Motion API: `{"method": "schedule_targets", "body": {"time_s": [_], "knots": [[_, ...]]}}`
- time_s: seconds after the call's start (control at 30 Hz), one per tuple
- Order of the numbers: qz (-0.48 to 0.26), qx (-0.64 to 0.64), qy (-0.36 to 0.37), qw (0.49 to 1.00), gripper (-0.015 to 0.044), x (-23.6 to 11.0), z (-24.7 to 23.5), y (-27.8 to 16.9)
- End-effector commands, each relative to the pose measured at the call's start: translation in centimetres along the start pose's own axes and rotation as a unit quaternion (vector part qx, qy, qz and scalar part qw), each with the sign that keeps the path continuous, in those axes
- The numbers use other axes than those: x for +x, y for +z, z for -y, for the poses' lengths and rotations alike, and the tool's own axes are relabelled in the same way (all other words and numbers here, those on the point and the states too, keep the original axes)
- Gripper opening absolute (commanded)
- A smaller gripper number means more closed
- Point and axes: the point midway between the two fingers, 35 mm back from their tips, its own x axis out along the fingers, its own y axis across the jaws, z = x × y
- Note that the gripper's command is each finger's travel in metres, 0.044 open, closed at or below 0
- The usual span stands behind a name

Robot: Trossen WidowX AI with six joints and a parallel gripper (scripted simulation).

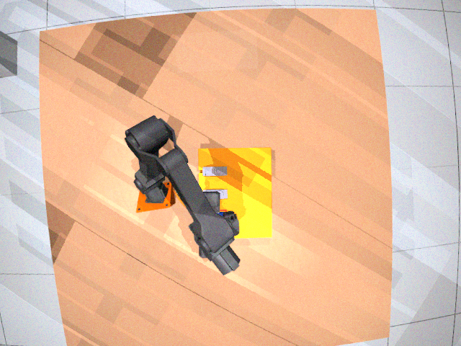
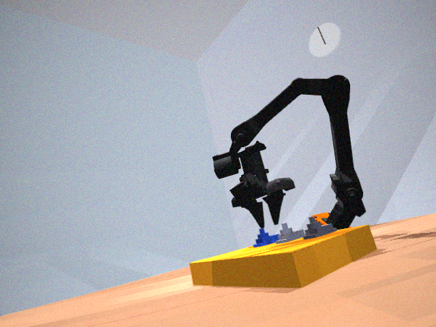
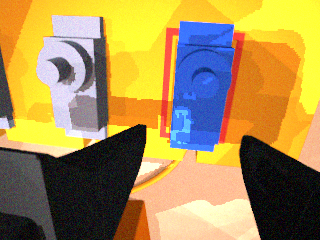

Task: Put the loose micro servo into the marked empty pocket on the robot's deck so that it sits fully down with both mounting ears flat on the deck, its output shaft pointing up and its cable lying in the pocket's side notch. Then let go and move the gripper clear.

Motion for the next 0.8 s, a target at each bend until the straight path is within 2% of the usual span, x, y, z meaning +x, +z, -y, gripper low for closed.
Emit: {"method": "schedule_targets", "body": {"time_s": [0.0,0.17,0.4,0.57,0.77], "knots": [[0.002,0.002,-0.003,1.0,0.0319,-1.1,0.3,1.7],[0.003,-0.001,-0.006,1.0,0.044,-3.8,0.6,5.8],[0.003,-0.005,-0.004,1.0,0.044,-6.6,0.0,10.6],[0.005,-0.004,-0.005,1.0,0.044,-6.9,0.0,10.7],[0.033,0.007,-0.026,0.999,0.044,-10.4,0.0,9.7]]}}
